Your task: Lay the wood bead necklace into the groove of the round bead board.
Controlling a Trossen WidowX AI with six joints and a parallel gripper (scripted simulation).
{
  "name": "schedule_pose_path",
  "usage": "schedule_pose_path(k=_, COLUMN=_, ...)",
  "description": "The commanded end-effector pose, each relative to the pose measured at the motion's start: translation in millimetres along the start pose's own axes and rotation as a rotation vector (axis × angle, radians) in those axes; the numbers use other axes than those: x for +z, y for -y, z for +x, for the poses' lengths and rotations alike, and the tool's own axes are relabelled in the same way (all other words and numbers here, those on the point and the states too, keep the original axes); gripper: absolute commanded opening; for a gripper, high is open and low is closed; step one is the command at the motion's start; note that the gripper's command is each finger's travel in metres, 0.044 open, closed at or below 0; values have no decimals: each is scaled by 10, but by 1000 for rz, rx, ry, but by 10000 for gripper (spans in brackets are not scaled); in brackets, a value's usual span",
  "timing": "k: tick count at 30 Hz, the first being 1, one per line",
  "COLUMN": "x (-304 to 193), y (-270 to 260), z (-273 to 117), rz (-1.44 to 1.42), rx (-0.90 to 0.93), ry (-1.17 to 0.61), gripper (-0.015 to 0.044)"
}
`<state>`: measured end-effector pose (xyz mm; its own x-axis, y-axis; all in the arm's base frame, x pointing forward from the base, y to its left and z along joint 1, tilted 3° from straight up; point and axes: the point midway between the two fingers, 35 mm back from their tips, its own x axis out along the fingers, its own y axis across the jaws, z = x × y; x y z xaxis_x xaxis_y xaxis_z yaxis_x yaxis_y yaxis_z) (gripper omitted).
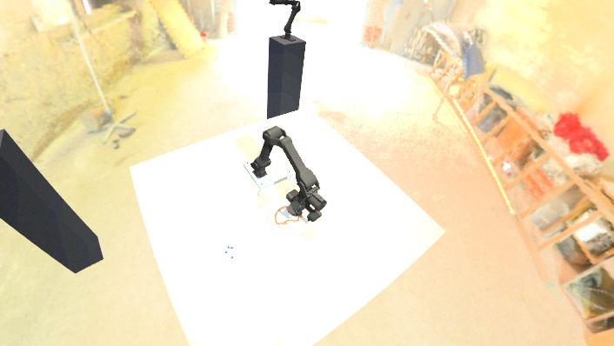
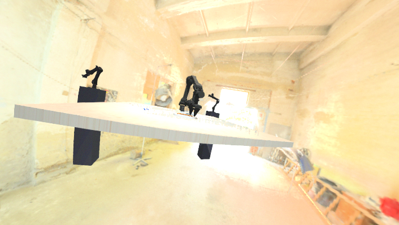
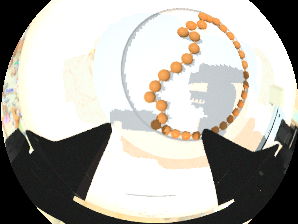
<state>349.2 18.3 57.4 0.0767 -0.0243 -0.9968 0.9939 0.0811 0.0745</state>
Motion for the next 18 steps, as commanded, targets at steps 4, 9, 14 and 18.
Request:
schedule_pose_path(k=4, x=4, y=-7, z=-14, rz=6, rx=3, ry=3, gripper=440)
schedule_pose_path(k=9, x=4, y=-7, z=-14, rz=6, rx=3, ry=3, gripper=440)
schedule_pose_path(k=14, x=5, y=-7, z=-16, rz=-10, rx=3, ry=3, gripper=414)
schedule_pose_path(k=18, x=17, y=-5, z=-50, rz=-330, rx=2, ry=4, gripper=309)
